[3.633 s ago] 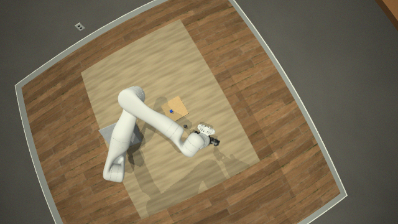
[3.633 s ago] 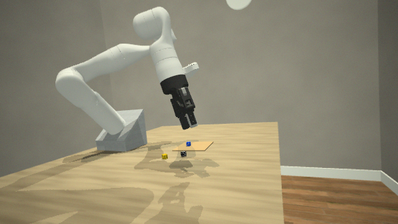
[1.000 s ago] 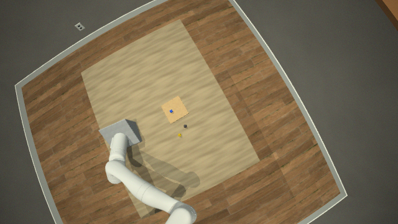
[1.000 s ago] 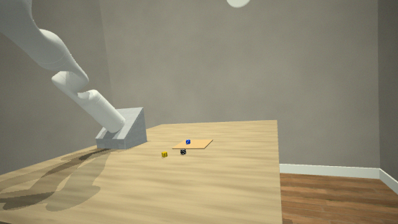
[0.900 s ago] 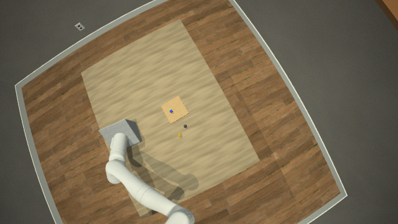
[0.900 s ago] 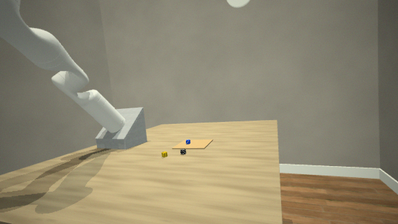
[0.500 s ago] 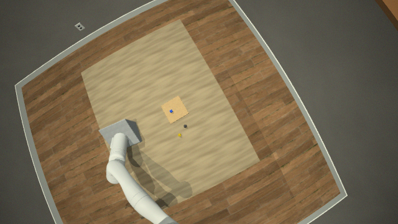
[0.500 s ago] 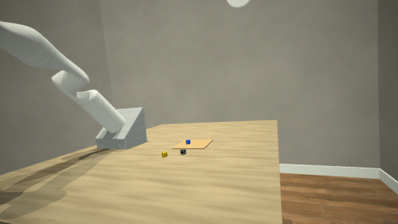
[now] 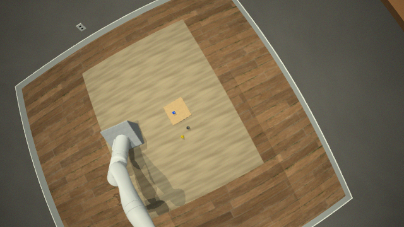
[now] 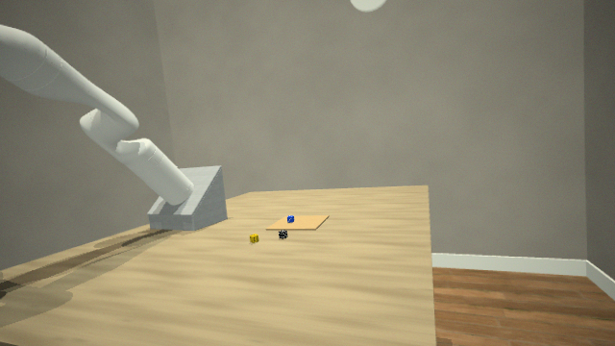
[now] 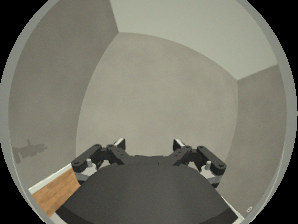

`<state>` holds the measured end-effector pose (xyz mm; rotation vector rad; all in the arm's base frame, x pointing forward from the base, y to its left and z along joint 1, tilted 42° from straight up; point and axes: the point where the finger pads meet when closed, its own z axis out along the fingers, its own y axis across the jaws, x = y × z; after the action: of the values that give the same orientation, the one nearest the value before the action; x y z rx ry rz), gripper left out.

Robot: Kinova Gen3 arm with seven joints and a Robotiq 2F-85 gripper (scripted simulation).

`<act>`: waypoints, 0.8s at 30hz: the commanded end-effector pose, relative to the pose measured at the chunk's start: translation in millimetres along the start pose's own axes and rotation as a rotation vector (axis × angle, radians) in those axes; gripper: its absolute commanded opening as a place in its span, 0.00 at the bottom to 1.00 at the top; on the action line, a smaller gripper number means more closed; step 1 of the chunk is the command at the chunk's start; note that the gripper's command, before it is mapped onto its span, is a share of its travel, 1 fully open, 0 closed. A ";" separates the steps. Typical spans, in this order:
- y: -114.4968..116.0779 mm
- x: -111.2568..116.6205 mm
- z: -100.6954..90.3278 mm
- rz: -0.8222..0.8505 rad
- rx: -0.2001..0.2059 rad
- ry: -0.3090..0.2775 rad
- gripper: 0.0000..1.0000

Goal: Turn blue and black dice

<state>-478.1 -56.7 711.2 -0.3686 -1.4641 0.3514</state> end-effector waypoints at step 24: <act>373.1 93.0 -40.3 0.441 -0.636 0.281 1.00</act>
<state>-445.5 288.2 634.1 -1.1655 -1.2047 0.1893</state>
